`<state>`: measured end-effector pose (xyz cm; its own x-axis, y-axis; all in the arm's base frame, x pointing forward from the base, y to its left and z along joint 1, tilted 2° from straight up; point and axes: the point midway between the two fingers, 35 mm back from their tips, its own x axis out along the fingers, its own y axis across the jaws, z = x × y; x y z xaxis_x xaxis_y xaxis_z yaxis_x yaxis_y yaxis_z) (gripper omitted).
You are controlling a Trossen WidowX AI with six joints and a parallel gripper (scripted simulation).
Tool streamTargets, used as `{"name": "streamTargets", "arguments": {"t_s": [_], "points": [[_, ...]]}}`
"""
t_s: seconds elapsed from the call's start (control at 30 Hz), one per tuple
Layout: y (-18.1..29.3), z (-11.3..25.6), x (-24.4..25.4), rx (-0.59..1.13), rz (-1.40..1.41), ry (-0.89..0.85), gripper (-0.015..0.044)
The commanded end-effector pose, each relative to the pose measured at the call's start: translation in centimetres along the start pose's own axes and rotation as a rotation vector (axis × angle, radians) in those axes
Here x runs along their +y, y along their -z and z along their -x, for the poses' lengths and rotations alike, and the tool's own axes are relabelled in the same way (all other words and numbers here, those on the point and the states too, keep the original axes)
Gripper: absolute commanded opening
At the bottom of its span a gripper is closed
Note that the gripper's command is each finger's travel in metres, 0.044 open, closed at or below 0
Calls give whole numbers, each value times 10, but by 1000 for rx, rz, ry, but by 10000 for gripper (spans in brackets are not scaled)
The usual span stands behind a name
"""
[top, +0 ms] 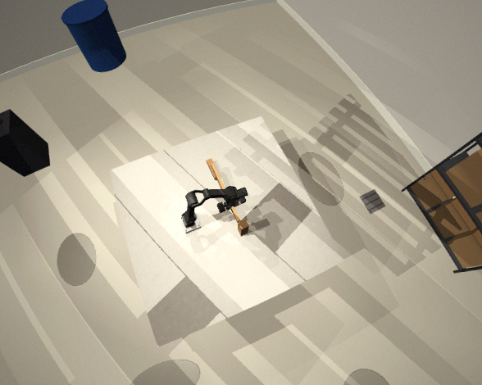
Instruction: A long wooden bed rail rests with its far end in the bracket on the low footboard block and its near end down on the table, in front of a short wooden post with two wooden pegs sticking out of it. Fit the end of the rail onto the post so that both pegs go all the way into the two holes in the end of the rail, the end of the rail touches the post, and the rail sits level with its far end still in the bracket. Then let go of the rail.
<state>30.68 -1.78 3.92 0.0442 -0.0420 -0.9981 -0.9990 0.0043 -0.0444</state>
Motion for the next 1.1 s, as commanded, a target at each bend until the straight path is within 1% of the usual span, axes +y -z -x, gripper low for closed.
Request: {"name": "streamTargets", "arguments": {"t_s": [0.0, 1.07], "points": [[-1, -1, 0, -4, 1, 0, 0], [0, 14, -2, -4, 1, 0, 0]]}}
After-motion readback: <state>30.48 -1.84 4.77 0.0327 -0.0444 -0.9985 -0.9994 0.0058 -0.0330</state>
